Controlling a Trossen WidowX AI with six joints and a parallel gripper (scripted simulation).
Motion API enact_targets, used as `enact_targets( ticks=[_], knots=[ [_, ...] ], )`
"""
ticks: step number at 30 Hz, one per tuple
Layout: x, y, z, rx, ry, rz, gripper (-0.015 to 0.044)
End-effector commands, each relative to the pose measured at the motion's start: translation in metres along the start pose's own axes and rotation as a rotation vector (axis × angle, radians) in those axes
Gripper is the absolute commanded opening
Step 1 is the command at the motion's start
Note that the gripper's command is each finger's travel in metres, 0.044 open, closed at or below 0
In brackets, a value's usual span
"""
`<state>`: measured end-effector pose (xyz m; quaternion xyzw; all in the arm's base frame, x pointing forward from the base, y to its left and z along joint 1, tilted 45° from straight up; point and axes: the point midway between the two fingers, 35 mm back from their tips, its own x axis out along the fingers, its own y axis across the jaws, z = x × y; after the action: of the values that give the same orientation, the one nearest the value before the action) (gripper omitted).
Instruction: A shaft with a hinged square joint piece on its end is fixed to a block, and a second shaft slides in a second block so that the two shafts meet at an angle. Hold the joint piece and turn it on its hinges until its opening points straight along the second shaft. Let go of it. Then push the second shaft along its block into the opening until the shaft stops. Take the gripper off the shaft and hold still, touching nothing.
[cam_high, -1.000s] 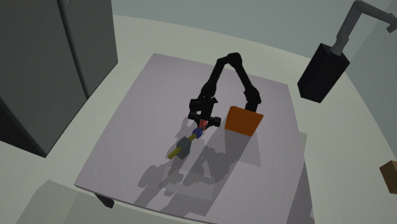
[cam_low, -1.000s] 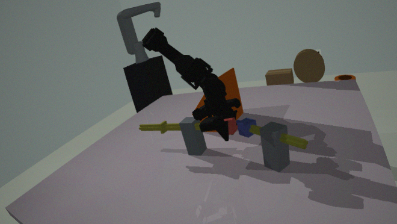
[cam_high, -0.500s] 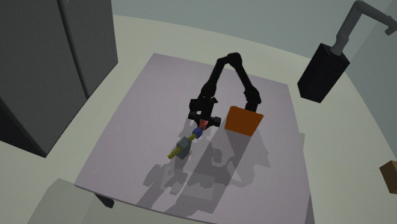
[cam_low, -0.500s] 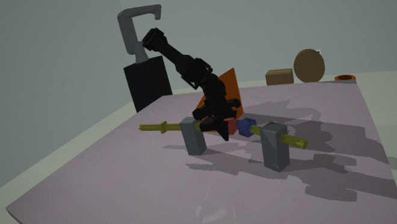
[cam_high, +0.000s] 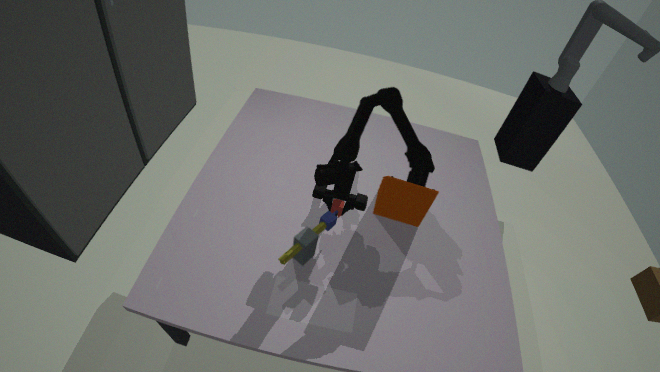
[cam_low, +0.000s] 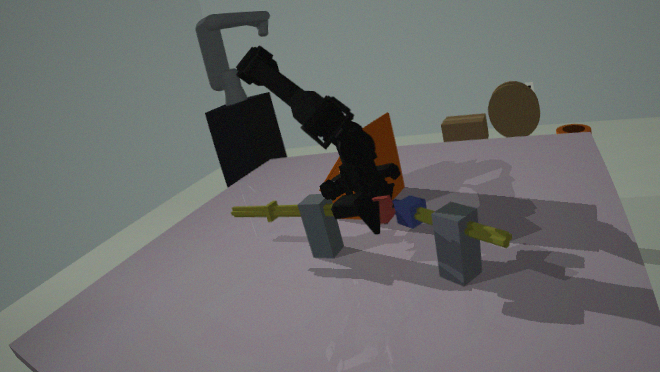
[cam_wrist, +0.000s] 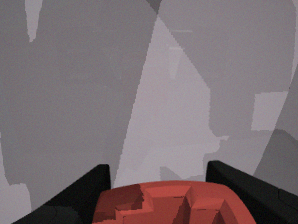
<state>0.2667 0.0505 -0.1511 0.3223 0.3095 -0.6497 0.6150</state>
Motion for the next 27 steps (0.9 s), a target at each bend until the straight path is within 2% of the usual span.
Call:
enact_targets(
  ticks=[1,8,23,27],
  knots=[
    [-0.0010,0.0002,0.0001,-0.010,-0.026,-0.002,0.0000],
    [-0.0061,0.0025,-0.0004,-0.054,-0.120,-0.003,0.0000],
    [-0.0058,0.0025,0.0000,-0.051,-0.113,-0.003,0.0000],
    [-0.0058,0.0025,0.0000,-0.051,-0.113,-0.003,0.0105]
  ],
)
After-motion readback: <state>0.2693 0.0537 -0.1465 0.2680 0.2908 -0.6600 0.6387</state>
